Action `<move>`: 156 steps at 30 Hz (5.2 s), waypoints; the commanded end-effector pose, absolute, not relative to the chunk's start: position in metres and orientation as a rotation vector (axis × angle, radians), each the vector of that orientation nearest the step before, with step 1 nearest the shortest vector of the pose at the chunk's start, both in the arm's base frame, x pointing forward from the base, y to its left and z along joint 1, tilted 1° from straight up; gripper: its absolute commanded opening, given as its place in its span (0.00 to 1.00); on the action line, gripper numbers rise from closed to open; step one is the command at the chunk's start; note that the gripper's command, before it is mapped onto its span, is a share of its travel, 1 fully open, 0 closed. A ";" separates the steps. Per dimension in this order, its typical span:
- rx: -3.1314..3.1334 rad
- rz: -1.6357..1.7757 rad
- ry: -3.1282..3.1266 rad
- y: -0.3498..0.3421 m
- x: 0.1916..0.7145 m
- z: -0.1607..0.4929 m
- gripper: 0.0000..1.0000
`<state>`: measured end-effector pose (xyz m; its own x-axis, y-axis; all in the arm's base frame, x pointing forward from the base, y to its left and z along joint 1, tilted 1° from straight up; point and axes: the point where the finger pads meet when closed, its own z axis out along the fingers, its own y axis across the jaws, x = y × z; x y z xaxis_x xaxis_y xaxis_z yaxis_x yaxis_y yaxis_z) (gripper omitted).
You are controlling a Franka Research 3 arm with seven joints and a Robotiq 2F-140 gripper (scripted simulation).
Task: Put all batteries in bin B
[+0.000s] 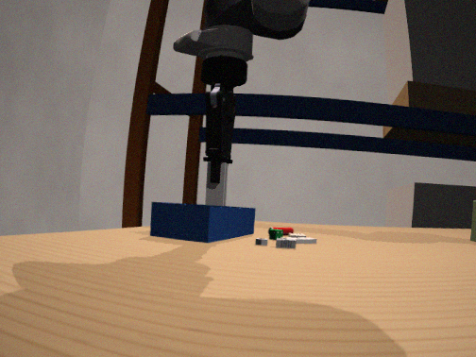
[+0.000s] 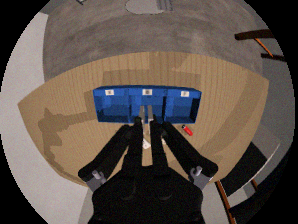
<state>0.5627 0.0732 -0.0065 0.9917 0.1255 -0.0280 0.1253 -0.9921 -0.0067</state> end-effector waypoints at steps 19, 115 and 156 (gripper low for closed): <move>-3.134 0.021 -0.170 0.073 0.568 -0.037 0.05; -3.134 0.021 -0.170 0.073 0.568 -0.037 0.05; -3.134 0.021 -0.170 0.073 0.568 -0.024 0.05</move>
<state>0.5706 0.0728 -0.0254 0.9939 0.1097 -0.0059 0.1097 -0.9940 -0.0019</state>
